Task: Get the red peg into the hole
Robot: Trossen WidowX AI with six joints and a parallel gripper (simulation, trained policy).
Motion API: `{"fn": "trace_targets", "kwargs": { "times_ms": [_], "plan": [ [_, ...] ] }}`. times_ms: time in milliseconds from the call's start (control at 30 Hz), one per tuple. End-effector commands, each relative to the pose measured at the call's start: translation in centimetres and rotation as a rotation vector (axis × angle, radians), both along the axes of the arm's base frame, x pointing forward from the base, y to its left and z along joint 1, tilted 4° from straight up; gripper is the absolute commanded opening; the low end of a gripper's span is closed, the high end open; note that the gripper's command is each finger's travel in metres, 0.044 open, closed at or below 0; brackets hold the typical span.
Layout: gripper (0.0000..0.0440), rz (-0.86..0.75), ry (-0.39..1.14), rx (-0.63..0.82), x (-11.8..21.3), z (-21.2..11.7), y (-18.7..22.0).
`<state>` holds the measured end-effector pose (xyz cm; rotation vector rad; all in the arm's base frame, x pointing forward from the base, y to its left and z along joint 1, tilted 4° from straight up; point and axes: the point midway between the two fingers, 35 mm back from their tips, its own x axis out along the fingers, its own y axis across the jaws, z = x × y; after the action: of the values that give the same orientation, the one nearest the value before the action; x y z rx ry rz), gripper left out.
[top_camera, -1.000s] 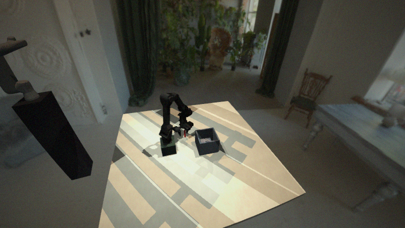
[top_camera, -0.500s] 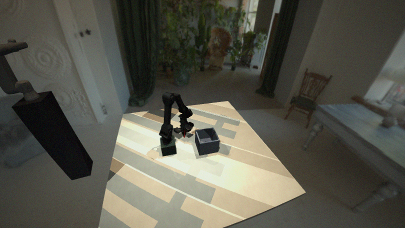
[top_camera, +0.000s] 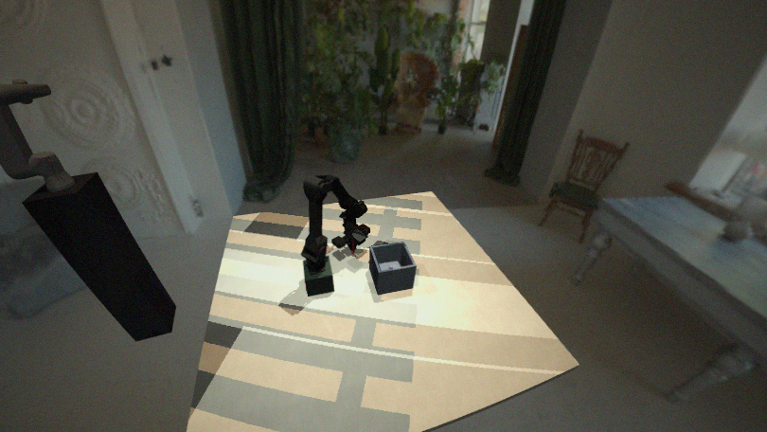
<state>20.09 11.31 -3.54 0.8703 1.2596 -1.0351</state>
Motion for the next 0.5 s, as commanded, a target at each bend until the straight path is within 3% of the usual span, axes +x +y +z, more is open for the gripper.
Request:
{"fn": "trace_targets", "kwargs": {
  "times_ms": [0, 467],
  "plan": [
    [0.0000, -0.004, -0.024, 0.017, 0.7, 0.8, 0.2],
    [0.0000, -0.028, -0.158, 0.082, 4.6, 5.5, 0.6]
  ]
}}
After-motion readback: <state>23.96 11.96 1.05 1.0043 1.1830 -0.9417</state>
